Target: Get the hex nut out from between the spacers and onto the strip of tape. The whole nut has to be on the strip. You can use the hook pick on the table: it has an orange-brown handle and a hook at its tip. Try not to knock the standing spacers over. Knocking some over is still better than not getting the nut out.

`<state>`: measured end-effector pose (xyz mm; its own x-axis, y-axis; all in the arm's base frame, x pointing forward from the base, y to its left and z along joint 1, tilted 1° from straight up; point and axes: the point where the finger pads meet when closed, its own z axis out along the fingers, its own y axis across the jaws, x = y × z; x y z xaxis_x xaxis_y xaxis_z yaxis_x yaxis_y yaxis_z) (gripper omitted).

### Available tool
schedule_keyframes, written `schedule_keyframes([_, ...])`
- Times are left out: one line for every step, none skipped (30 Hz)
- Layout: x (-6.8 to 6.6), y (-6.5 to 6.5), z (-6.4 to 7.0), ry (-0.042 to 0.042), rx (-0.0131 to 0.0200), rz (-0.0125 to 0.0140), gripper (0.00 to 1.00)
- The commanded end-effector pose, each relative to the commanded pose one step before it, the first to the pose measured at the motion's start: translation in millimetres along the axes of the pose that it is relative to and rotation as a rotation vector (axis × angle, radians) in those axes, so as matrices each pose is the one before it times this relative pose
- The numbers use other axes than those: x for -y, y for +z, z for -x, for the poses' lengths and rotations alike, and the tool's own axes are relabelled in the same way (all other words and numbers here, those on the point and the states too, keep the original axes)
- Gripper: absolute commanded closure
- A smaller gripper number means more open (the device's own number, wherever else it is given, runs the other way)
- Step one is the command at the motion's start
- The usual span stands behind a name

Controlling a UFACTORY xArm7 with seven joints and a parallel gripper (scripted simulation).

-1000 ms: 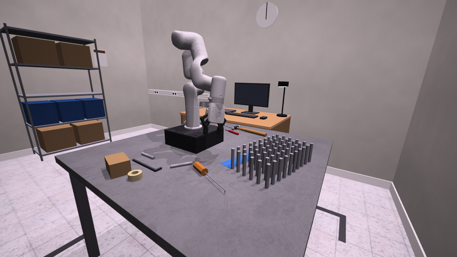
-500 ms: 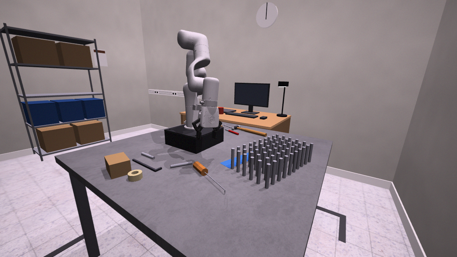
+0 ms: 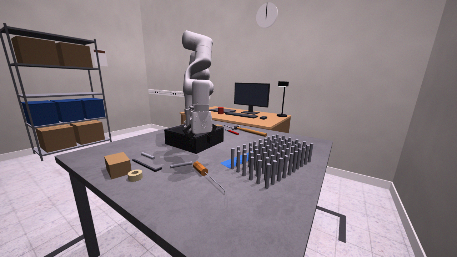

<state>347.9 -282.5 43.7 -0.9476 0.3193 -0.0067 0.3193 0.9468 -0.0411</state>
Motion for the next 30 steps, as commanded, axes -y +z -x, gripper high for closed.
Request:
schedule_keyframes([7.14,1.78,5.50,0.00739,-0.00374,0.02692,0.00])
schedule_keyframes([0.00,0.00,0.00,0.00000,0.00000,0.00000,0.00])
schedule_keyframes([0.00,0.00,0.00,0.00000,0.00000,0.00000,0.00])
schedule_keyframes([0.52,0.25,0.33,0.00081,-0.00003,0.00156,0.00])
schedule_keyframes([0.32,0.16,0.21,0.00050,-0.00001,0.00098,0.00])
schedule_keyframes([0.17,0.08,0.11,0.00026,-0.00001,0.00052,0.00])
schedule_keyframes([0.06,0.03,0.04,0.00010,0.00000,0.00020,0.00])
schedule_keyframes([0.01,0.00,0.01,0.00001,0.00000,0.00003,0.00])
schedule_keyframes([0.00,0.00,0.00,0.00000,0.00000,0.00000,0.00])
schedule_keyframes([0.00,0.00,0.00,0.00000,0.00000,0.00000,0.00])
schedule_keyframes([0.00,0.00,0.00,0.00000,0.00000,0.00000,0.00])
schedule_keyframes([0.00,0.00,0.00,0.00000,0.00000,0.00000,0.00])
schedule_keyframes([0.00,0.00,0.00,0.00000,0.00000,0.00000,0.00])
schedule_keyframes([0.00,0.00,0.00,0.00000,0.00000,0.00000,0.00])
schedule_keyframes([0.00,0.00,0.00,0.00000,0.00000,0.00000,0.00])
schedule_keyframes([0.00,0.00,0.00,0.00000,0.00000,0.00000,0.00])
schedule_keyframes([0.00,0.02,0.00,0.00000,0.00000,0.00000,0.35])
schedule_keyframes([0.00,0.13,0.00,0.00000,0.00000,0.00000,0.35])
schedule_keyframes([0.00,0.00,0.00,0.00000,0.00000,0.00000,0.35])
schedule_keyframes([0.00,0.00,0.00,0.00000,0.00000,0.00000,0.35])
schedule_keyframes([-0.01,0.34,0.00,0.00000,0.00000,0.00000,0.35])
schedule_keyframes([-0.01,0.62,0.01,0.00001,0.00000,0.00000,0.35])
schedule_keyframes([-0.01,0.95,0.01,0.00002,0.00000,0.00000,0.35])
schedule_keyframes([-0.02,1.31,0.00,0.00003,-0.00001,0.00000,0.35])
schedule_keyframes([-0.02,1.69,0.00,0.00004,-0.00002,0.00000,0.35])
schedule_keyframes([-0.03,2.06,0.02,-0.00001,0.00001,0.00000,0.35])
schedule_keyframes([-0.03,2.43,-0.01,0.00002,-0.00001,0.00000,0.35])
schedule_keyframes([-0.04,2.77,0.02,-0.00002,0.00001,0.00000,0.35])
schedule_keyframes([-0.04,3.09,0.00,0.00001,0.00000,0.00000,0.35])
schedule_keyframes([-0.05,3.36,0.00,0.00000,0.00000,0.00000,0.35])
